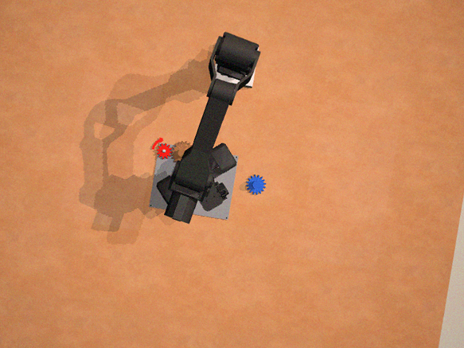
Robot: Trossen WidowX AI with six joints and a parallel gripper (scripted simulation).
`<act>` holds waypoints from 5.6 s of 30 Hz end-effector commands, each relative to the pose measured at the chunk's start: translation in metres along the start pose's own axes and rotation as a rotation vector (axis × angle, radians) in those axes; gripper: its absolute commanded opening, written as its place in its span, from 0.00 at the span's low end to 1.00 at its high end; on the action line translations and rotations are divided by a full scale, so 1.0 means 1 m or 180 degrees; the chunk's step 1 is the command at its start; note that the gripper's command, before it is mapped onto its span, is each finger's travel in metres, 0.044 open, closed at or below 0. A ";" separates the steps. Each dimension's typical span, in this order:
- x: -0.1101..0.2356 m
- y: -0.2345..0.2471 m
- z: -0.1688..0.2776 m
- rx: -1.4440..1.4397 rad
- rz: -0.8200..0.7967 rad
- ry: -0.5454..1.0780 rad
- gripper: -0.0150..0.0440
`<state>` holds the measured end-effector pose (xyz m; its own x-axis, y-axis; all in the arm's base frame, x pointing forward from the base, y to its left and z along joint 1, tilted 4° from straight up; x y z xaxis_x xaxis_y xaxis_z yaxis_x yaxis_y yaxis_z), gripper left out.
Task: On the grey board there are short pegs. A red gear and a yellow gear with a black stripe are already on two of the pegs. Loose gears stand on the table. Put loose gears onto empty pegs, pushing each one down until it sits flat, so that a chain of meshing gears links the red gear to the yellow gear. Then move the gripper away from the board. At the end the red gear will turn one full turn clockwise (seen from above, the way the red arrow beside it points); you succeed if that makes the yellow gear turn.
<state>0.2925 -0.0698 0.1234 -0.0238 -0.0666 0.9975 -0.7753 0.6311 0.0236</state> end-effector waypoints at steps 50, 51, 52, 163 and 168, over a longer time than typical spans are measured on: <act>-0.050 0.082 -0.122 -0.0178 -0.0020 -0.0036 0.73; -0.050 0.082 -0.122 -0.0178 -0.0020 -0.0036 0.69; -0.050 0.082 -0.122 -0.0178 -0.0020 -0.0036 0.64; 0.070 0.034 -0.093 -0.0317 -0.0050 -0.0013 0.25; 0.063 0.023 -0.085 -0.0302 -0.0043 -0.0013 0.25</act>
<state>0.3246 0.0136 0.1974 -0.0154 -0.0742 0.9971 -0.7093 0.7037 0.0414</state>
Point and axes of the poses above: the point midway between the two fingers, 35 mm back from their tips, its own x axis back along the fingers, its own y axis across the jaws, z = x × y, the point moved 4 cm from there along x, back along the fingers, and after that the axes turned 14 degrees about x, right-handed, at the moved point
